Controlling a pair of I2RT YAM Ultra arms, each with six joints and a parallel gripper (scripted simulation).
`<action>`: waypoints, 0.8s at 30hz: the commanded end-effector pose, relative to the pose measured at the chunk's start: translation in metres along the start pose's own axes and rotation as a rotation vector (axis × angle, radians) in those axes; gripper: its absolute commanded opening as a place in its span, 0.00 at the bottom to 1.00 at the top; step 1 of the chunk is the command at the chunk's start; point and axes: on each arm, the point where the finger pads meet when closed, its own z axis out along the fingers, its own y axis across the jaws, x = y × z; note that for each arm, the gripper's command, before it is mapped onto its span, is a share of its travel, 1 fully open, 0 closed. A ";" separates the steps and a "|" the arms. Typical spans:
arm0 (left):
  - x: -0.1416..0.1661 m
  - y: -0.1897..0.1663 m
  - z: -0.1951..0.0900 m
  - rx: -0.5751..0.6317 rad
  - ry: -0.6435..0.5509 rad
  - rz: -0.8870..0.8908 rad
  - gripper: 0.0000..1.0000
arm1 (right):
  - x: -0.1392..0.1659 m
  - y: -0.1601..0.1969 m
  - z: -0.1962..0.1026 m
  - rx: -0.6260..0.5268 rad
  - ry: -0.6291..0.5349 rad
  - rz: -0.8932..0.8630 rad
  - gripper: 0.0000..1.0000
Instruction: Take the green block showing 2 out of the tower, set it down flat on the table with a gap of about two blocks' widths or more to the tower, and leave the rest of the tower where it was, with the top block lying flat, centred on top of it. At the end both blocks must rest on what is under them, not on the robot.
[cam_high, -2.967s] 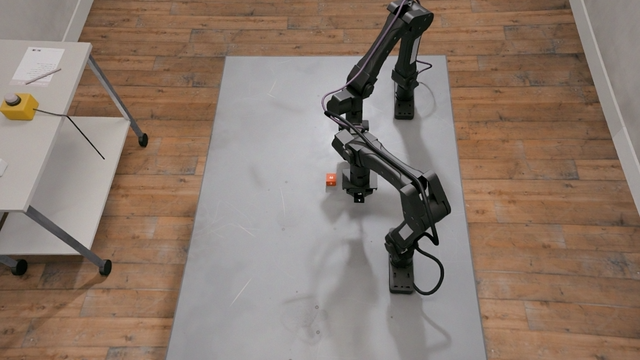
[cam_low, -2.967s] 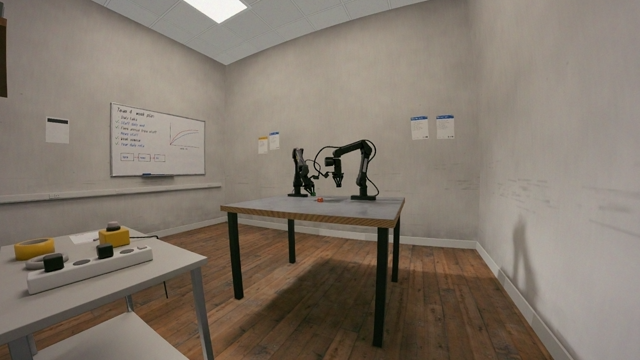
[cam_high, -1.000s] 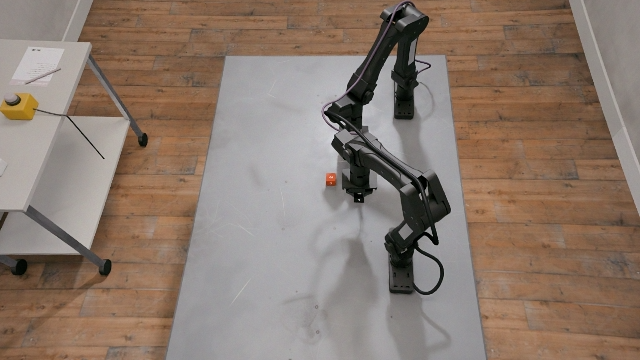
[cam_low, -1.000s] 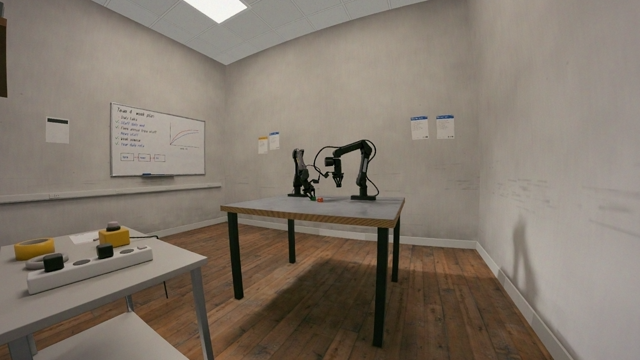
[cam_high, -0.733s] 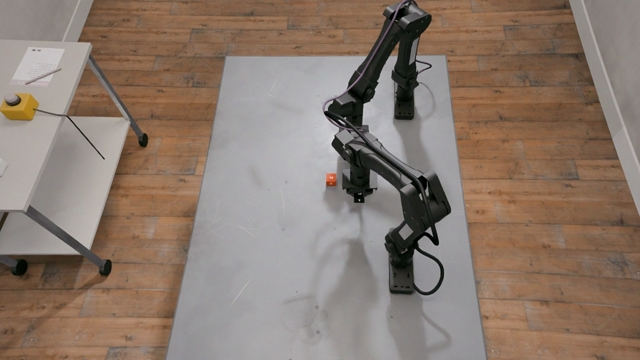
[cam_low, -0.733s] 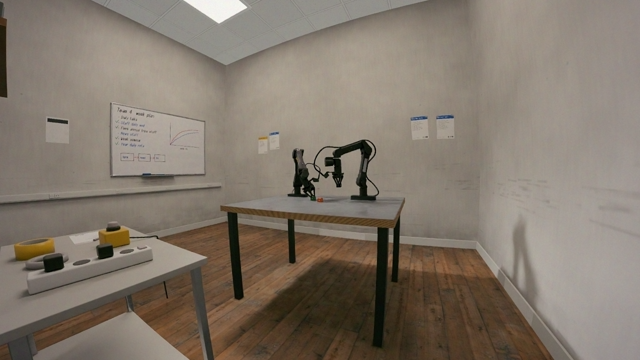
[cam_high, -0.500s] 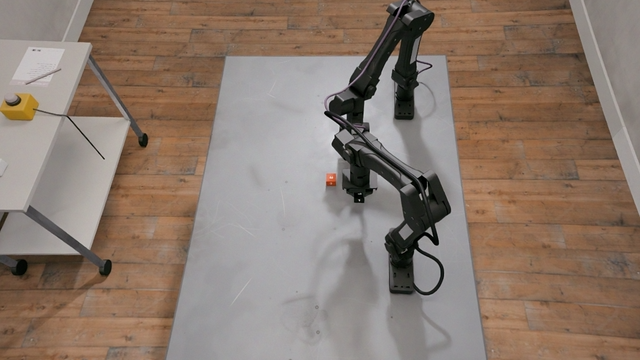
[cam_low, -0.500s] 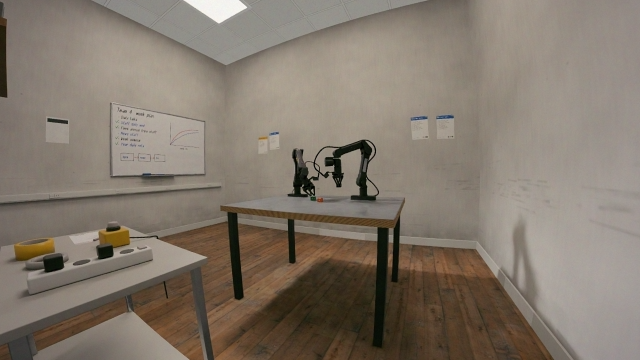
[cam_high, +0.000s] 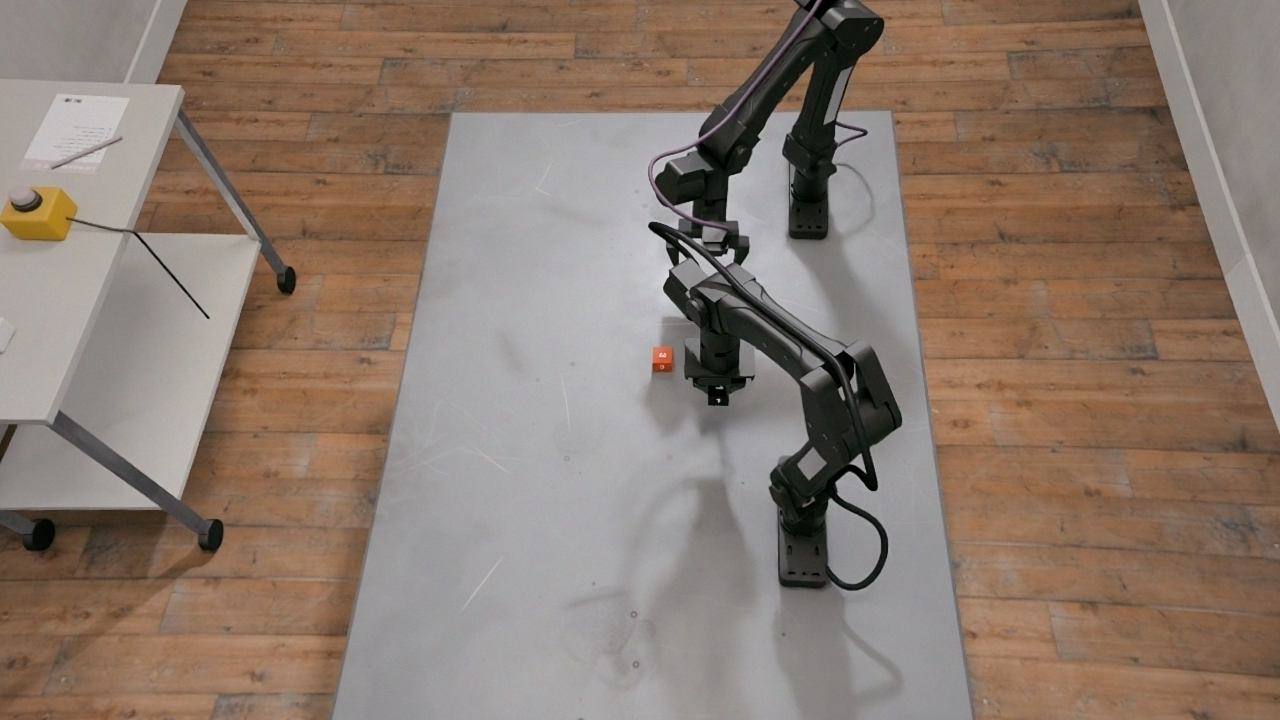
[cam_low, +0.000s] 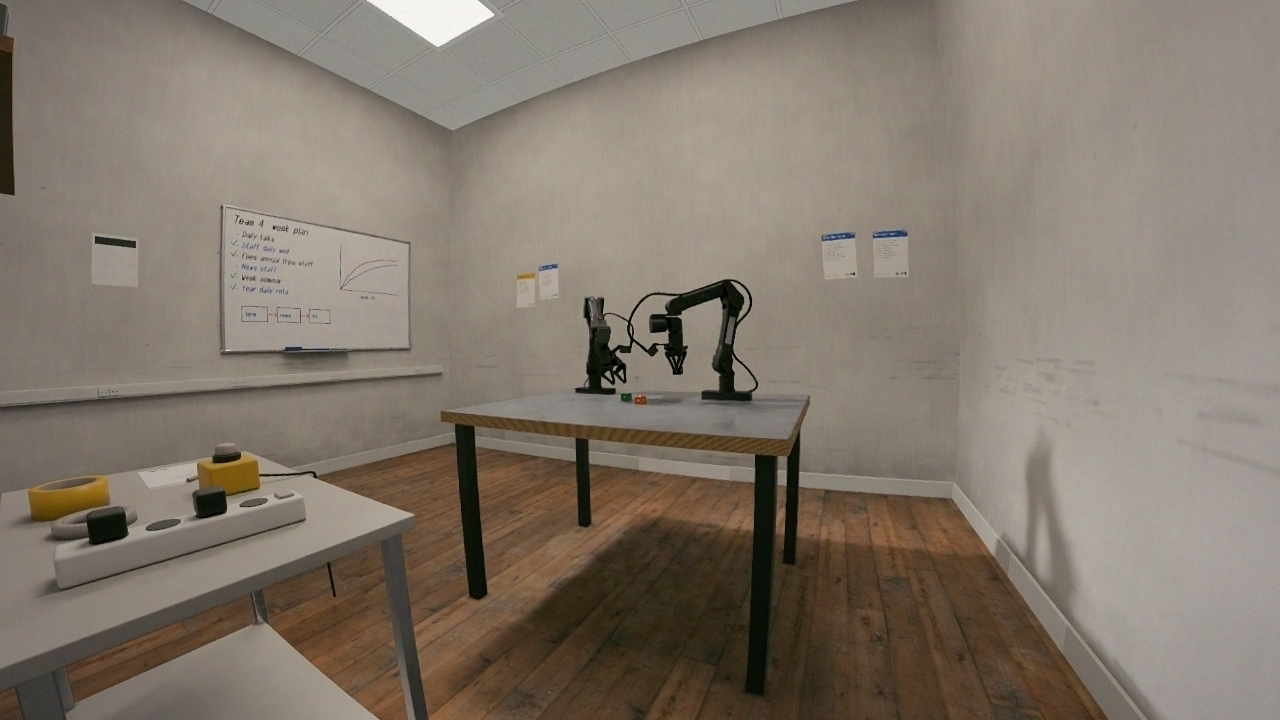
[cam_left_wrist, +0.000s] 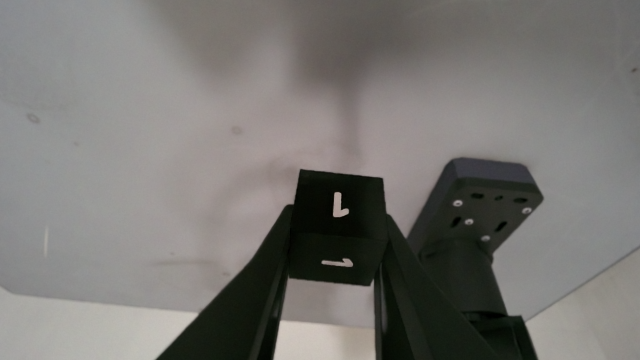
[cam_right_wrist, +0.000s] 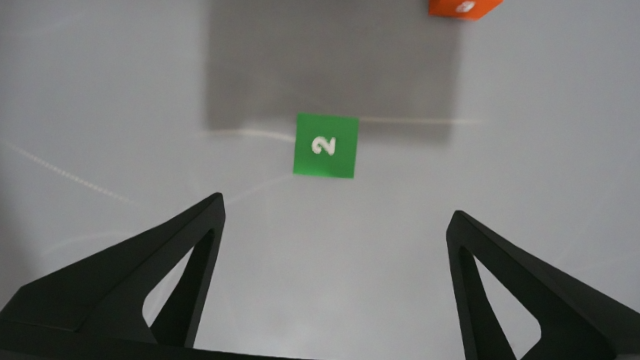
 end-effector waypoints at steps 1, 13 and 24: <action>0.002 0.001 -0.005 -0.015 -0.020 -0.004 0.27 | 0.001 0.002 -0.002 -0.037 0.007 -0.004 1.00; -0.029 0.024 -0.001 -0.049 -0.064 -0.006 0.27 | -0.025 -0.004 -0.022 0.145 -0.049 0.121 1.00; -0.098 0.076 0.026 -0.029 -0.038 -0.010 0.27 | -0.103 0.046 -0.110 0.313 -0.480 0.242 1.00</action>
